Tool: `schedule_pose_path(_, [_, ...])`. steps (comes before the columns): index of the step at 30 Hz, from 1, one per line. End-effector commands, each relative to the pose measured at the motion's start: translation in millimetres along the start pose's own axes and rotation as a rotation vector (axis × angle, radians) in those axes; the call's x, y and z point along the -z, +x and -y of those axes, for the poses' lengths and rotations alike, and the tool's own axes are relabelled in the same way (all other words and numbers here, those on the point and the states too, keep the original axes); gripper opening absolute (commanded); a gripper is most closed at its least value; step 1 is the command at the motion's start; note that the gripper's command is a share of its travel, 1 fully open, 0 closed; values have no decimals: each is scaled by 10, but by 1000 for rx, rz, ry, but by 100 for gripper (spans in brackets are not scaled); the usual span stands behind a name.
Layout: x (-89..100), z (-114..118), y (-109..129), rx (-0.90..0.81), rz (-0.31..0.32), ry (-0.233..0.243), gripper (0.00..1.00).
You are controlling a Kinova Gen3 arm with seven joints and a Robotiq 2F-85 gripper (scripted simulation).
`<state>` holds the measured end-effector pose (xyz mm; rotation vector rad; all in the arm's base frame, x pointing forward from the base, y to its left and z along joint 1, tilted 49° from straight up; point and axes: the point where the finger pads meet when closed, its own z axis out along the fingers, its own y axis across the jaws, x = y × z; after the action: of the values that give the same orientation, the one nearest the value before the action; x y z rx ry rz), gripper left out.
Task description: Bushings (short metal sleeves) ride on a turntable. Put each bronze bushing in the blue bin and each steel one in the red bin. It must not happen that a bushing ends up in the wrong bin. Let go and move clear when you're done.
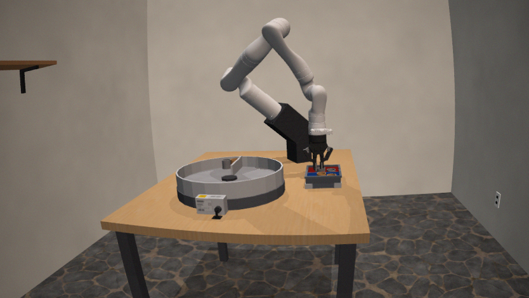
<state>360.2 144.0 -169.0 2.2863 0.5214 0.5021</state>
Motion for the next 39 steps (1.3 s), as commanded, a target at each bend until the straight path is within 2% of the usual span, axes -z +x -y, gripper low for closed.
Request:
schedule_pose_path(1, [29, -10, -17, 4, 2, -2, 19])
schedule_pose_path(39, [120, -1, -7, 3, 0, -1, 19])
